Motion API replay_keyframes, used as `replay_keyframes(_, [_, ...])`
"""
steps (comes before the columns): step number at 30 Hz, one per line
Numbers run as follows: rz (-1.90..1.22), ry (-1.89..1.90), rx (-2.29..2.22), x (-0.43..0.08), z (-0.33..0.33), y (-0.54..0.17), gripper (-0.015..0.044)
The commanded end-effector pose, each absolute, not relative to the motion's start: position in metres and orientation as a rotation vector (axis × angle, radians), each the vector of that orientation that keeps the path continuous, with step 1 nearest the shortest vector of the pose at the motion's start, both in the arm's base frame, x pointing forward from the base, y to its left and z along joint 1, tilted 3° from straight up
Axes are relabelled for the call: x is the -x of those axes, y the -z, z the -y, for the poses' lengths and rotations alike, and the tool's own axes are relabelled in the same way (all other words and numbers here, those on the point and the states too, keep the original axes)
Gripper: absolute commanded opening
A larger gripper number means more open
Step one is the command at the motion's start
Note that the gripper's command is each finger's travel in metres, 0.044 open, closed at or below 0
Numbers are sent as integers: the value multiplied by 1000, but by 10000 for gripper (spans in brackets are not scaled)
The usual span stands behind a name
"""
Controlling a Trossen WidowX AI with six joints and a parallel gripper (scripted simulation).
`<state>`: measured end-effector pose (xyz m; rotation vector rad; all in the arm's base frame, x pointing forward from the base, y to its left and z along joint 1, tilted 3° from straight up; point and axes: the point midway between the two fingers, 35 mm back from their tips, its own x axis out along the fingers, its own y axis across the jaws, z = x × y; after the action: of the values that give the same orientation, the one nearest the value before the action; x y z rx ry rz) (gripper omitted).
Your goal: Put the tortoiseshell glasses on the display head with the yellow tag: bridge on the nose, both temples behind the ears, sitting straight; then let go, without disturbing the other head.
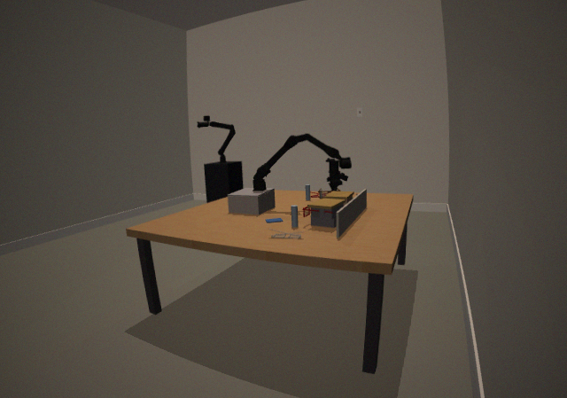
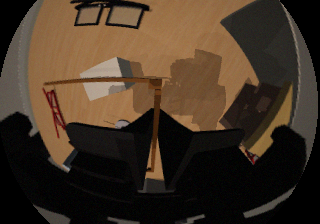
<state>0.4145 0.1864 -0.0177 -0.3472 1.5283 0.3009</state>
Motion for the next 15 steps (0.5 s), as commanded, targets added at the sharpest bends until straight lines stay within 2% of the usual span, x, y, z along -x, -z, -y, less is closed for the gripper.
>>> replay_keyframes(1, [-1531,-305,351,-416,-186,19,0])
replay_keyframes(15, [-1531,-305,351,-421,-187,19,0])
